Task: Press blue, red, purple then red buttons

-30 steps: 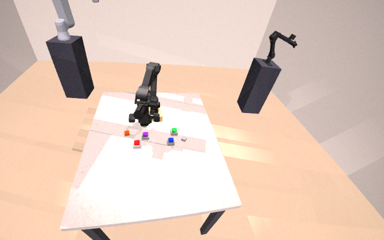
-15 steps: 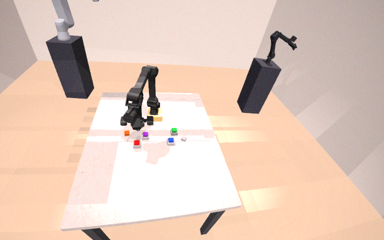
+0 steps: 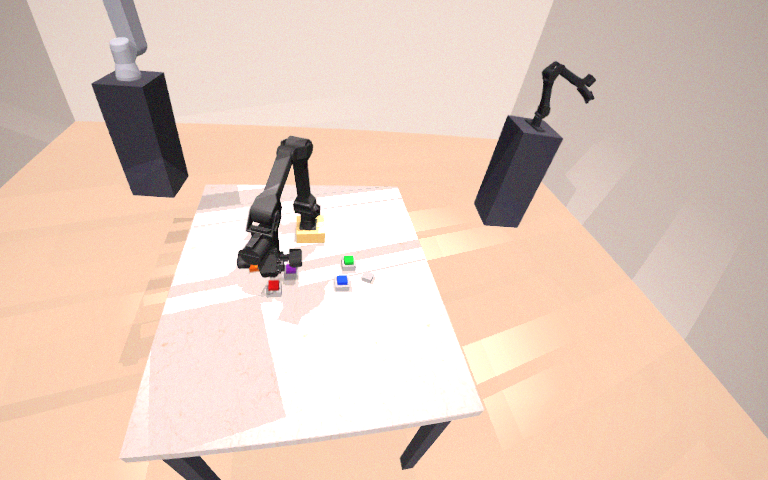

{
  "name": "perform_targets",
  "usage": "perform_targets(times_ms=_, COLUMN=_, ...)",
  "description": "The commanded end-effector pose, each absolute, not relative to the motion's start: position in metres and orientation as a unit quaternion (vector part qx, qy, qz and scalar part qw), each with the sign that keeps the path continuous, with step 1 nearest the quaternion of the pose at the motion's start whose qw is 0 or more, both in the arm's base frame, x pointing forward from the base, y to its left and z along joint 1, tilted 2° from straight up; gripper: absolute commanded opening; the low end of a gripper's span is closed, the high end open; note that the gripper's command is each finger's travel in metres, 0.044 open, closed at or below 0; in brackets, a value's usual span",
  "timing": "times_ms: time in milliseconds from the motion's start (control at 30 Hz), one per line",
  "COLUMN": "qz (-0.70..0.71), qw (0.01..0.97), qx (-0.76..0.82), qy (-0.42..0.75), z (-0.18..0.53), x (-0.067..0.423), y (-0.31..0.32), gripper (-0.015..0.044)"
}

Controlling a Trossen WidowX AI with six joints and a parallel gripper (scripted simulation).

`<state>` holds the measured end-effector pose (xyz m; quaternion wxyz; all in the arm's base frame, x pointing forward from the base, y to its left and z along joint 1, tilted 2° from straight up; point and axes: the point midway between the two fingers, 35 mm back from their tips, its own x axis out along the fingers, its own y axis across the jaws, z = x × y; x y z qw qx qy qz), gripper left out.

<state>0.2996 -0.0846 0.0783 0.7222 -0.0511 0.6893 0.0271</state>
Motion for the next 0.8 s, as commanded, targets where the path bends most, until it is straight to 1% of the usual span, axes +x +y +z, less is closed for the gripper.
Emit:
perform_targets(times_ms=0, qz=0.029, qw=0.724, qx=-0.052, qy=0.687, z=0.067, x=0.300, y=-0.085, gripper=0.0020)
perform_targets(times_ms=767, qz=0.029, qw=0.724, qx=-0.052, qy=0.687, z=0.033, x=0.301, y=-0.086, gripper=0.0020)
